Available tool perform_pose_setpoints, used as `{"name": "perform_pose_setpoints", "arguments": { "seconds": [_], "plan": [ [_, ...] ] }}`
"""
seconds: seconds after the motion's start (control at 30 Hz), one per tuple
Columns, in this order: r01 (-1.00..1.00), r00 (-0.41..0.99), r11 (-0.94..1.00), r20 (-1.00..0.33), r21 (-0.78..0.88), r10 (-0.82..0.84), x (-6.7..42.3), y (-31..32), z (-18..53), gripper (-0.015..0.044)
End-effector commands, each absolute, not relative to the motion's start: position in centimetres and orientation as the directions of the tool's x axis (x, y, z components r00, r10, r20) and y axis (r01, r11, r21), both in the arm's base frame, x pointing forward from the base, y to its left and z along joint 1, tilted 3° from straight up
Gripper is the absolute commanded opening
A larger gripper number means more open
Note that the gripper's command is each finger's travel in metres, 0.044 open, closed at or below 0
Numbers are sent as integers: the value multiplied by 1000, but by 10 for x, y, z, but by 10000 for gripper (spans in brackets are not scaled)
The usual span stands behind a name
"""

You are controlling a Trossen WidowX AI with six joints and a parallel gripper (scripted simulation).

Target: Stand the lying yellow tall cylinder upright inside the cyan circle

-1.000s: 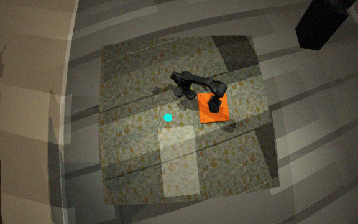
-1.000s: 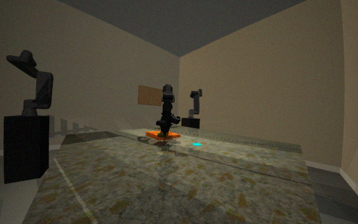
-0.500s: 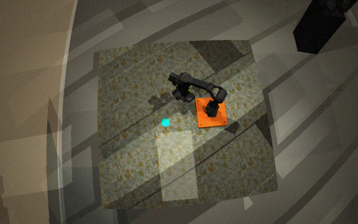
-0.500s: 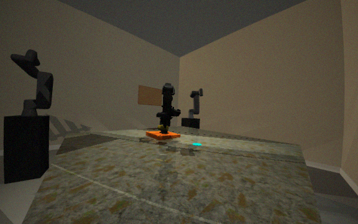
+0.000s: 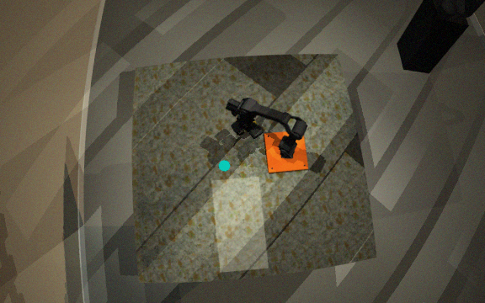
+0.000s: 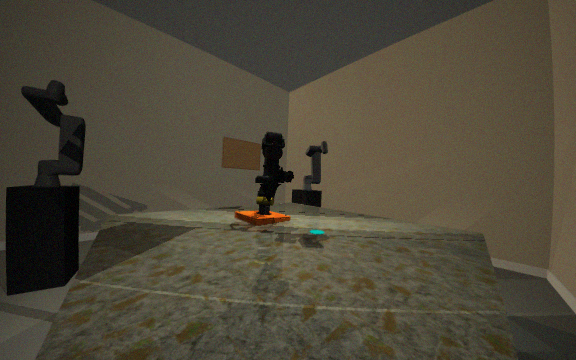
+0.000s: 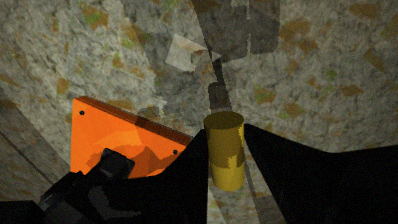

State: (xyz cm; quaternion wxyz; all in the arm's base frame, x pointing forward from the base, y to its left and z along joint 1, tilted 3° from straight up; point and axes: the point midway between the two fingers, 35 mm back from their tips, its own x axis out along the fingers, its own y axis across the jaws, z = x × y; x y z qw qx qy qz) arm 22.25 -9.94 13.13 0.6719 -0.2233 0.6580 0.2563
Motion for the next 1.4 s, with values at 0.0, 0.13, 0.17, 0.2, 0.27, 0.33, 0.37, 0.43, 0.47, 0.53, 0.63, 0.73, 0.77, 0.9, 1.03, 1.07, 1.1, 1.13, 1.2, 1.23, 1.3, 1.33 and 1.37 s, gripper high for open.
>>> {"name": "perform_pose_setpoints", "arguments": {
  "seconds": [0.0,0.13,0.17,0.2,0.27,0.33,0.37,0.43,0.47,0.53,0.63,0.73,0.77,0.9,1.03,1.07,1.1,1.13,1.2,1.23,1.3,1.33,1.37],
  "plan": [
    [-647,10,762,-999,26,43,234,-94,137,105],
    [-657,11,754,-999,25,43,242,-87,139,105],
    [-659,11,752,-999,25,43,244,-85,140,105],
    [-662,11,750,-999,25,43,246,-84,140,105],
    [-666,12,745,-999,24,43,250,-80,142,105],
    [-671,12,741,-999,24,43,254,-76,143,105],
    [-673,12,739,-999,24,43,256,-74,143,105],
    [-678,13,735,-999,23,44,260,-70,144,105],
    [-680,13,733,-999,23,44,262,-68,145,105],
    [-685,13,728,-999,23,44,266,-64,146,105],
    [-692,14,722,-999,23,44,272,-58,147,105],
    [-699,14,715,-999,22,45,277,-51,149,105],
    [-701,14,713,-999,22,45,279,-49,149,105],
    [-710,15,704,-999,22,46,286,-39,151,105],
    [-719,15,695,-999,21,46,293,-29,152,105],
    [-721,16,693,-999,21,47,294,-27,153,105],
    [-723,16,690,-999,21,47,296,-24,153,105],
    [-725,16,688,-999,21,47,297,-21,154,105],
    [-730,16,683,-999,21,48,300,-16,154,105],
    [-732,16,681,-999,21,48,302,-13,155,105],
    [-736,16,676,-999,21,48,305,-8,156,105],
    [-738,17,674,-999,21,49,306,-5,156,105],
    [-740,17,672,-999,21,49,307,-2,156,105]
  ]
}}
